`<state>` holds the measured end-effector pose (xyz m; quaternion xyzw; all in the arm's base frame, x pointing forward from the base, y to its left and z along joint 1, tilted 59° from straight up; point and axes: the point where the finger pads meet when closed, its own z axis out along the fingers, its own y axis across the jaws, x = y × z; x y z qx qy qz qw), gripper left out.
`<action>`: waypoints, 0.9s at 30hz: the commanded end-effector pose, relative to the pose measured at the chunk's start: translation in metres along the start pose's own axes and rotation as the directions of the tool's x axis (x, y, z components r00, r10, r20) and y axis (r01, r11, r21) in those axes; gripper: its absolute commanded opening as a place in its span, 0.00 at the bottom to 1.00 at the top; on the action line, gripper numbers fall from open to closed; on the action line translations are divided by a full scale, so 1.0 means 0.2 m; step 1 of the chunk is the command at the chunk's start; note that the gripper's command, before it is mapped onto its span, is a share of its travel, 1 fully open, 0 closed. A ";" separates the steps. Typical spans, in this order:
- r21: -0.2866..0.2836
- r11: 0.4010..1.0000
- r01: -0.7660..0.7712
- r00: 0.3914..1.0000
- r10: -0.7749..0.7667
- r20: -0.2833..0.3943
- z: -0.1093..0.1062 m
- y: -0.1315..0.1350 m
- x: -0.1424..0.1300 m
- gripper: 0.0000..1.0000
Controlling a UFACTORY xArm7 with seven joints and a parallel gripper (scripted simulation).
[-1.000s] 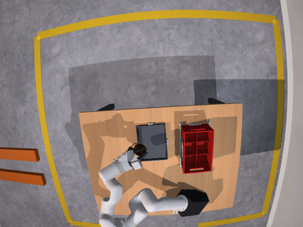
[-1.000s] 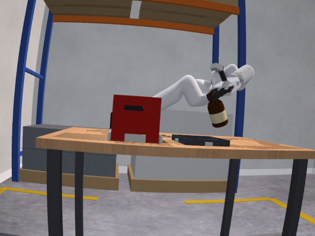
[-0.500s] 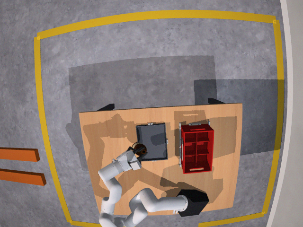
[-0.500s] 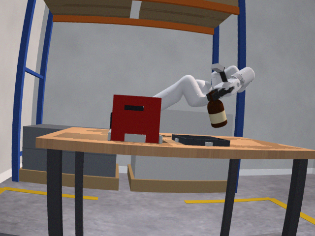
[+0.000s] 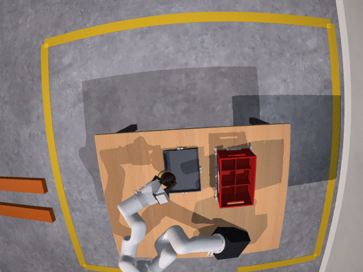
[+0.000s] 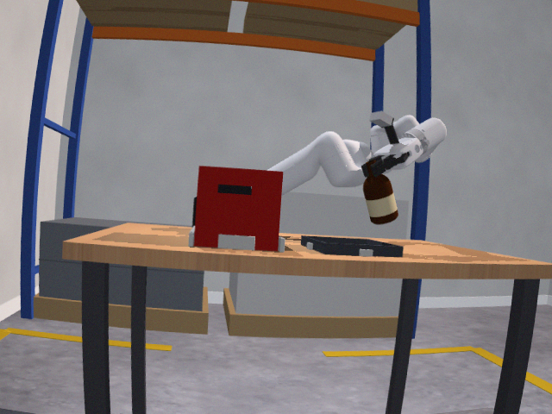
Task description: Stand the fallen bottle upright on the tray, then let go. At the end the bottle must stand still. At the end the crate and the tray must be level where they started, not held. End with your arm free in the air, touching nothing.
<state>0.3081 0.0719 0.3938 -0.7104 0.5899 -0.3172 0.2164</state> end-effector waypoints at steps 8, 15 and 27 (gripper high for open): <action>0.002 1.000 -0.002 1.000 0.002 0.001 0.00 0.00 0.01 0.00; 0.002 1.000 -0.002 1.000 0.002 0.001 0.01 0.00 0.01 0.00; 0.002 1.000 -0.002 1.000 0.002 0.001 0.04 0.02 0.03 0.00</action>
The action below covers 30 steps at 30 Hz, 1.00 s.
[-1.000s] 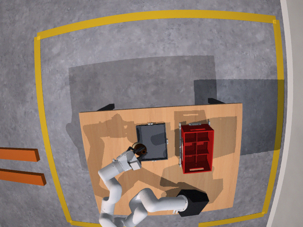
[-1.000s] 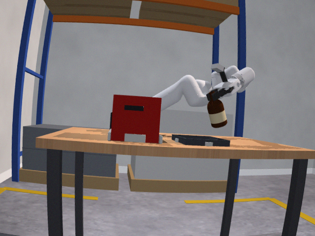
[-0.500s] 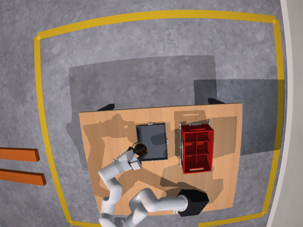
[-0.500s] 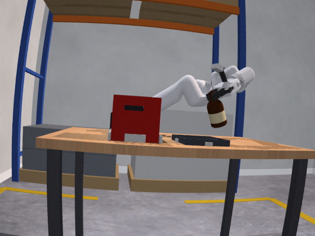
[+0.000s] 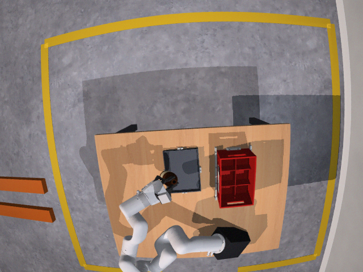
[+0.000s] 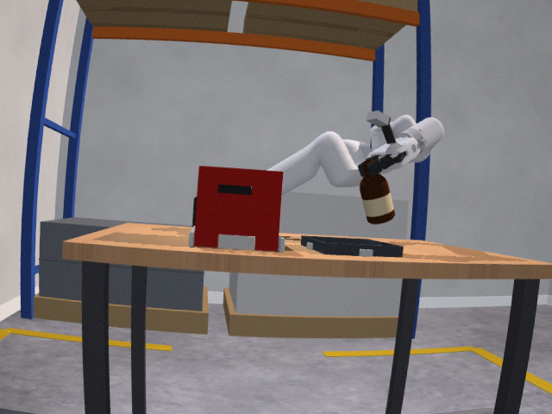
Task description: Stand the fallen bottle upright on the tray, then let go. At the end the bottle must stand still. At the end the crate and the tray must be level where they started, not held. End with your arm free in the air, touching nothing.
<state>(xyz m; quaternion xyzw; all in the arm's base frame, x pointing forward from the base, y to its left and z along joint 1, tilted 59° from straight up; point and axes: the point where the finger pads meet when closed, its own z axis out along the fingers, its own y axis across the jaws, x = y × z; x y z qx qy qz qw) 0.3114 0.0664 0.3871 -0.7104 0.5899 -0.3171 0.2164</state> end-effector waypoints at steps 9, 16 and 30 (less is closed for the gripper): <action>0.002 1.000 -0.002 1.000 0.002 0.001 0.04 0.02 0.03 0.00; 0.002 1.000 -0.002 1.000 0.002 0.001 0.07 0.03 0.05 0.00; 0.002 1.000 -0.002 1.000 0.002 0.001 0.13 0.06 0.08 0.00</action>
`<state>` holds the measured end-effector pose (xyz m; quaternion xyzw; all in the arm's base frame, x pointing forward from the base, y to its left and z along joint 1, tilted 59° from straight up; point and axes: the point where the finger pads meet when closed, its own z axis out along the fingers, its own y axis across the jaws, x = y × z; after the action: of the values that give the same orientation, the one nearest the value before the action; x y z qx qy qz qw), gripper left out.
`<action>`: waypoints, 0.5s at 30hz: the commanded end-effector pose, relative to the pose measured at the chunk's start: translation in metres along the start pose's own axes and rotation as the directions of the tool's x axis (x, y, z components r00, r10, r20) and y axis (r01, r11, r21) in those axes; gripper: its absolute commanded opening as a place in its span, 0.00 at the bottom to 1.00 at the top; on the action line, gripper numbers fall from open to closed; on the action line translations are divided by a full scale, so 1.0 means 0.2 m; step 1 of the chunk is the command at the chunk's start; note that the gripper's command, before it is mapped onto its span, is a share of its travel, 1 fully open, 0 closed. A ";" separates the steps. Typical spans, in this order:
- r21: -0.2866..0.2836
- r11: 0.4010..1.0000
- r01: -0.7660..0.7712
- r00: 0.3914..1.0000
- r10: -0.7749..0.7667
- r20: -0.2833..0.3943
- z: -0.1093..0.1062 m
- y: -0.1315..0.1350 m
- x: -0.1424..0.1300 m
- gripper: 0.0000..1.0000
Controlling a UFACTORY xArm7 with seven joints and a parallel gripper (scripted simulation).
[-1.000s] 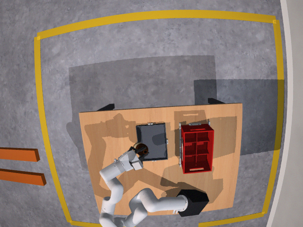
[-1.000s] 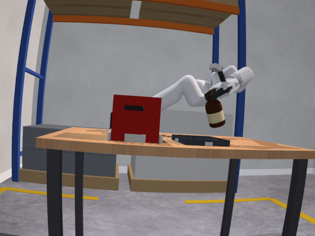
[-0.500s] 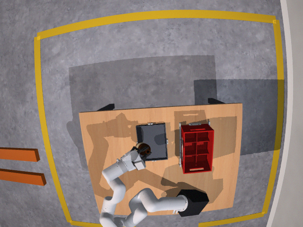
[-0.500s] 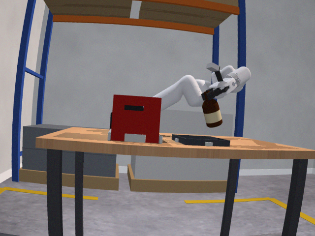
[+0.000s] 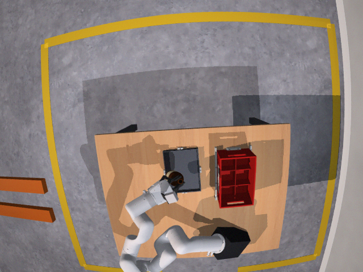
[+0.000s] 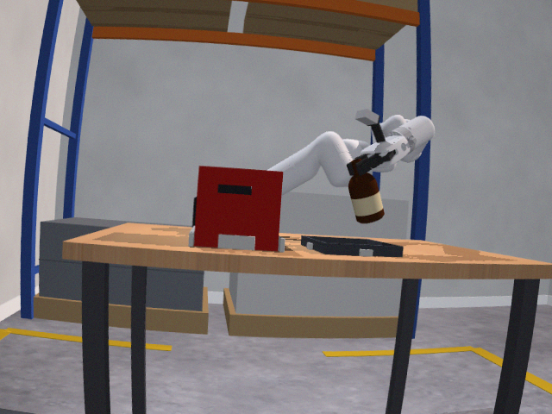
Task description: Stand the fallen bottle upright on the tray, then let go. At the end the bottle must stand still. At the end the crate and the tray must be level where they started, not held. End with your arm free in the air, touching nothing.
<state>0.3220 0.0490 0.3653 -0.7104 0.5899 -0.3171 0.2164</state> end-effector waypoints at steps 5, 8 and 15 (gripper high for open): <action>0.002 1.000 -0.002 1.000 0.002 0.001 0.03 0.01 0.02 0.00; 0.002 1.000 -0.002 1.000 0.002 0.001 0.04 0.02 0.03 0.00; 0.002 1.000 -0.002 1.000 0.002 0.001 0.06 0.02 0.04 0.00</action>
<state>0.3265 0.0418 0.3565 -0.7104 0.5898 -0.3172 0.2166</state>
